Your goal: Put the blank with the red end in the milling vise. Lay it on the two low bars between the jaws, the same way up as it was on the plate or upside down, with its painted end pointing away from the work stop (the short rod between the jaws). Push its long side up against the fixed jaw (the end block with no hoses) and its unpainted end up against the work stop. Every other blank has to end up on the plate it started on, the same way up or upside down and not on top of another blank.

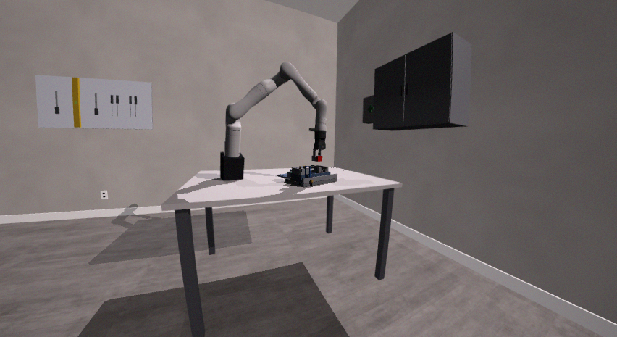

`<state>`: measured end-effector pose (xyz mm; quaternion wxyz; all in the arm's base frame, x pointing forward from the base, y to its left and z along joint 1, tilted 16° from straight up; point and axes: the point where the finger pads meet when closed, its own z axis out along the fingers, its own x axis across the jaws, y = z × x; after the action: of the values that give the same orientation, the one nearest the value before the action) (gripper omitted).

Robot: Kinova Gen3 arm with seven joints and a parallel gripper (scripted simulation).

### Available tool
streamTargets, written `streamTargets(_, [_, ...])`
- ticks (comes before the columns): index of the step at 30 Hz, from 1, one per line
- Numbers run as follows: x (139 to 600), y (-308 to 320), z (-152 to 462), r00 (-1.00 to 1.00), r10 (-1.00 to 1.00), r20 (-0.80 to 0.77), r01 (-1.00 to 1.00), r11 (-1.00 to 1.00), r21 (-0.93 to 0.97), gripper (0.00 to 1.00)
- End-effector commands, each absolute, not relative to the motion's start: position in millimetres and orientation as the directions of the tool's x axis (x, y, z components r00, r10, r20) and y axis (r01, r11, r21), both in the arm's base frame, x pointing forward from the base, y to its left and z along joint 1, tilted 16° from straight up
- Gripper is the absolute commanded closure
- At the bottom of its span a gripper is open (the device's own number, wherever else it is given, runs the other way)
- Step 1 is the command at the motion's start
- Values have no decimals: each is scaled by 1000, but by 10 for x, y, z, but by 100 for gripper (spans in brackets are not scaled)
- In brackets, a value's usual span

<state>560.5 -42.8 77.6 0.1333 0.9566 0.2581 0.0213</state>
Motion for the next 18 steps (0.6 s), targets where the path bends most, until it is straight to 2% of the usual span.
streamTargets(1, [5699,-568,779,873,488,-27,476,-837,270,100])
streamTargets(6, [5836,-707,802,874,485,-28,474,-838,270,100])
streamTargets(18, [5836,-710,802,873,488,-27,476,-837,270,100])
